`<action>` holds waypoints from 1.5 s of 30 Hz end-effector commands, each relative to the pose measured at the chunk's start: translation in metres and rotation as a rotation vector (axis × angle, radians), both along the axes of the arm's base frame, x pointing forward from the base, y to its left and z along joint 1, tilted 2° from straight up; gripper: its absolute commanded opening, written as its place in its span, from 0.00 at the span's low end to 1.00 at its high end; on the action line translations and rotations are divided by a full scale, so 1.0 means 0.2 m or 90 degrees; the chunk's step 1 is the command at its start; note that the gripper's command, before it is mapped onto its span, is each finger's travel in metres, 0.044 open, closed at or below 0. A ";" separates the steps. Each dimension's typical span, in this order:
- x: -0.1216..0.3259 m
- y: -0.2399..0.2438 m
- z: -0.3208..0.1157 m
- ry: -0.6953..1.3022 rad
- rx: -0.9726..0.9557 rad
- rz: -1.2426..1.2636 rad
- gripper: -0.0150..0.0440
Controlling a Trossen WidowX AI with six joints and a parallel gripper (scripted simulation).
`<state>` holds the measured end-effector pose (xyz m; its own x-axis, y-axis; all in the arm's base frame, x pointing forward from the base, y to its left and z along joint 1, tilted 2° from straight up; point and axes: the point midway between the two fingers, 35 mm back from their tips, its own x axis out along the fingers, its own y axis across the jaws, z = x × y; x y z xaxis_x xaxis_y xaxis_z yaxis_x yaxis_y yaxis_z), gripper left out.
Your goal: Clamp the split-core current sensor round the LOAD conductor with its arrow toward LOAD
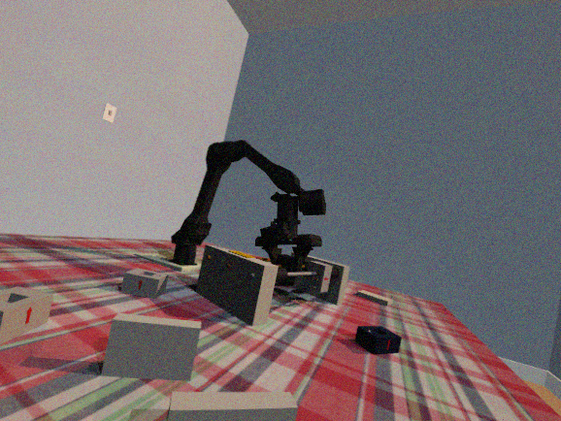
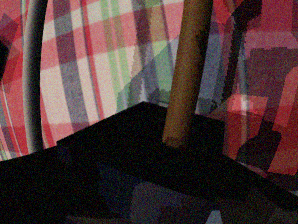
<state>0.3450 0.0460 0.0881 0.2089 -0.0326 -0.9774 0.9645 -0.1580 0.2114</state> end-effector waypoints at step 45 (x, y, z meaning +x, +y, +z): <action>-0.06 -0.09 -0.01 -0.081 -0.012 0.000 0.48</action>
